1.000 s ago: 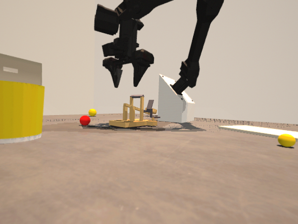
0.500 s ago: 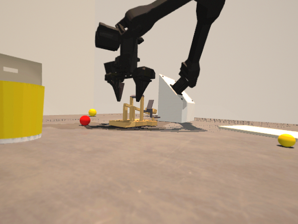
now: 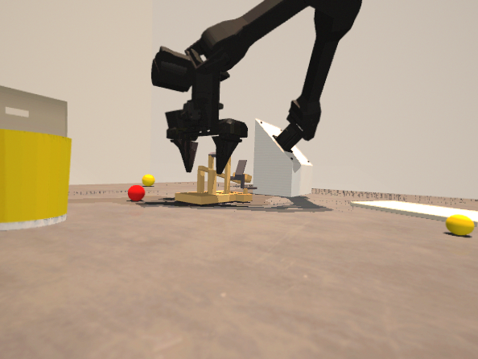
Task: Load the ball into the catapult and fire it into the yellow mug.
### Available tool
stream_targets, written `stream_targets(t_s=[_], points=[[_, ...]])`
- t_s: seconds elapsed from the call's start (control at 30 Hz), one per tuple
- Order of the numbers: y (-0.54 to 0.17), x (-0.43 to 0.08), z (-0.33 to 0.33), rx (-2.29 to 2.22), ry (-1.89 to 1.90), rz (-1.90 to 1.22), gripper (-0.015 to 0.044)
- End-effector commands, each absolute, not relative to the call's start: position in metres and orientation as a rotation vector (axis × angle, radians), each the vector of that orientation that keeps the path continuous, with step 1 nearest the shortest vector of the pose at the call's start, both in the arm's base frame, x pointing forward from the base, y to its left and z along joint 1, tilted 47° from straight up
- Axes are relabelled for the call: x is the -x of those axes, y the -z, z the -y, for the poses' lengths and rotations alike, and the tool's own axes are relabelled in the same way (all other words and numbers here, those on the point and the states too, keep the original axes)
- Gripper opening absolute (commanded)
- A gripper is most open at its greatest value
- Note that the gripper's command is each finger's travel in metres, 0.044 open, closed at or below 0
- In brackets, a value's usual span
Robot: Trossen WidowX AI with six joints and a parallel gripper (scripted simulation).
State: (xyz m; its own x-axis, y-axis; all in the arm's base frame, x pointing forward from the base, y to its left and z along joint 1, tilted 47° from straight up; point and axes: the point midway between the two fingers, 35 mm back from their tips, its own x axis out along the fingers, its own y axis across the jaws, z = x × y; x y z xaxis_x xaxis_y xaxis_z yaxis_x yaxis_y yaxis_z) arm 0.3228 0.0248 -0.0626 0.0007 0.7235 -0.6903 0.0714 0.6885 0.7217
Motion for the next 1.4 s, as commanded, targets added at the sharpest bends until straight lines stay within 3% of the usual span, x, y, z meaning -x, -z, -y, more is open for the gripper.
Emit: stream_targets(t_s=[0.0,0.53,0.9,1.1,1.23,1.37], points=[[0.067,-0.322,-0.03,-0.694,-0.582,-1.509,0.044],[0.083,-0.32,-0.048,-0.696,-0.584,-1.508,0.044],[0.08,-0.321,-0.045,-0.689,-0.584,-1.505,0.0151],[0.08,-0.321,-0.045,-0.689,-0.584,-1.505,0.0111],[0.054,-0.322,-0.016,-0.689,-0.583,-1.505,0.0006],[0.048,-0.323,-0.009,-0.692,-0.583,-1.507,0.0]])
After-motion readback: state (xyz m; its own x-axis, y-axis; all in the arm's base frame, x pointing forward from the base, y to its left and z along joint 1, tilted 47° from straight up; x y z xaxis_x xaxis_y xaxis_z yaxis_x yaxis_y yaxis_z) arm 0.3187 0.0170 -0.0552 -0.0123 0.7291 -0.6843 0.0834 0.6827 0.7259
